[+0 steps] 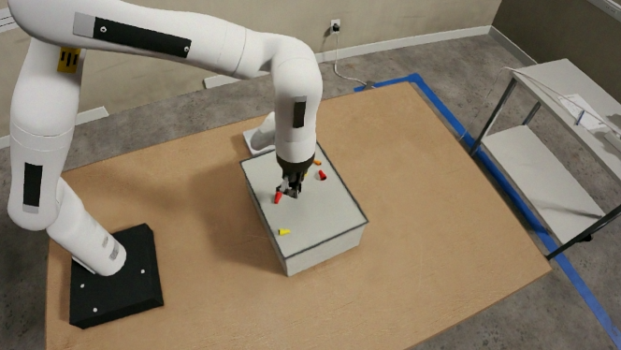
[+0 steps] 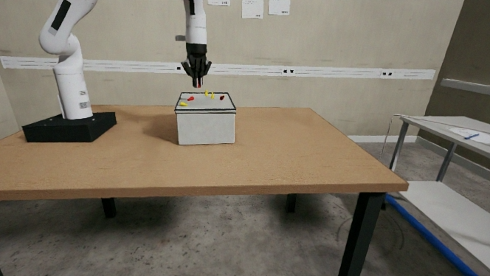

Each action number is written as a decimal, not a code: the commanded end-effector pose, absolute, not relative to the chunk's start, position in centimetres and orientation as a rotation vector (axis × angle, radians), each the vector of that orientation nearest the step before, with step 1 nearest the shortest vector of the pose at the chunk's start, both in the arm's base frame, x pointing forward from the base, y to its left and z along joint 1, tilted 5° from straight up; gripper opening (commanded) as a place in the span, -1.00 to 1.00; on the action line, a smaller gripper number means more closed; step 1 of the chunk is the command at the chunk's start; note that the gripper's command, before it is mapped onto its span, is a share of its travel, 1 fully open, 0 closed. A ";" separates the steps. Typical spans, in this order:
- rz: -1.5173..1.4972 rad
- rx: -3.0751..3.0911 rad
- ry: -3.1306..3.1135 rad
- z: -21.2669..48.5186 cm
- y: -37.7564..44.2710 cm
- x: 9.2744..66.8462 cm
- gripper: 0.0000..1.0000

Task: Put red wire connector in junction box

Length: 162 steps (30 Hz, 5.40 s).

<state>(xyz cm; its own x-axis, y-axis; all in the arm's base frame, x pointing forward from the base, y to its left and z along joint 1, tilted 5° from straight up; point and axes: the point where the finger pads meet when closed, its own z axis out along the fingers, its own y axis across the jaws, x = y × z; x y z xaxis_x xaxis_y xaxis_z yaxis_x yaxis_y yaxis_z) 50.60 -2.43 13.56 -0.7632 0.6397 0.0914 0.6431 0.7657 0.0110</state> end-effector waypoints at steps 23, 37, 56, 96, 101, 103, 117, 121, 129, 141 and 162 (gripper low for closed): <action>-0.071 -1.051 -2.887 14.8 -1.7 50.9 -0.62; -0.071 -1.051 -2.887 15.2 4.6 50.0 -0.62; -0.071 -1.051 -2.887 16.3 19.0 48.1 -0.62; -0.071 -1.051 -2.887 17.2 31.5 46.4 -0.62; -0.071 -1.051 -2.887 17.1 31.5 46.4 -0.62; -0.071 -1.051 -2.887 16.9 31.5 46.4 -0.62; -0.071 -1.051 -2.887 11.6 31.9 46.1 -0.62; -0.071 -1.051 -2.887 8.6 32.1 46.0 -0.62; -0.071 -1.051 -2.887 3.7 32.4 45.7 -0.62; -0.071 -1.051 -2.887 -2.3 32.8 45.5 -0.62; -0.071 -1.051 -2.887 -2.6 32.8 45.4 -0.27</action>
